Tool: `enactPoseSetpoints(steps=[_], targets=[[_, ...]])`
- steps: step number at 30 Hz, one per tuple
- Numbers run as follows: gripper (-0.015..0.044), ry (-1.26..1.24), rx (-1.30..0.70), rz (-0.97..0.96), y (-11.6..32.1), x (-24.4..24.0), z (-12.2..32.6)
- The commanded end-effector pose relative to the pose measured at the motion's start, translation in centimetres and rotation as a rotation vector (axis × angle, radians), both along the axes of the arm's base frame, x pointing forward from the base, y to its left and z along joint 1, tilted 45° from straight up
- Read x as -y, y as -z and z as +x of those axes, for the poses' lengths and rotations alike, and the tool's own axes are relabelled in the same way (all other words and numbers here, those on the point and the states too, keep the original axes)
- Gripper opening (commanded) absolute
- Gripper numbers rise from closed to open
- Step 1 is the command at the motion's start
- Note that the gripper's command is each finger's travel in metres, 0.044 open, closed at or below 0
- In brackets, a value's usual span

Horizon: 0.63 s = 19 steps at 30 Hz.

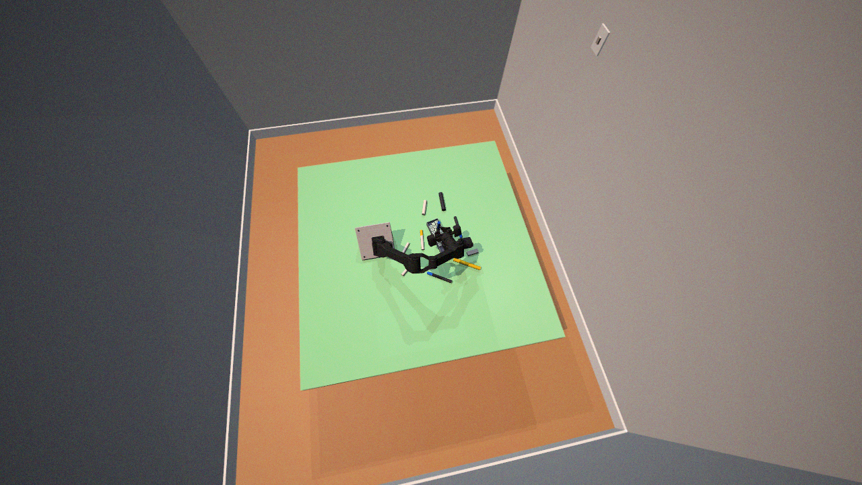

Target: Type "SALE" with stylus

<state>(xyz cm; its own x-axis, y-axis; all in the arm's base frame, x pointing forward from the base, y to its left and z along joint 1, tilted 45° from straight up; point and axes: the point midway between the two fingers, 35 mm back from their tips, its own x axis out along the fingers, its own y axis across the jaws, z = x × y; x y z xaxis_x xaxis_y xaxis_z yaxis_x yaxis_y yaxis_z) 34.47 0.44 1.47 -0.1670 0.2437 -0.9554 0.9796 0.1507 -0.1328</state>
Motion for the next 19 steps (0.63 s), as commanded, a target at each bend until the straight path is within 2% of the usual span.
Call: enactPoseSetpoints(steps=[1,5,19], targets=[[0.0081,0.001,0.000,-0.003,-1.1,-1.0,-0.1],[0.0081,0.001,-0.001,-0.001,-2.4,-2.4,-0.2],[0.0081,-0.010,0.004,-0.004,-2.2,-2.3,-0.2]])
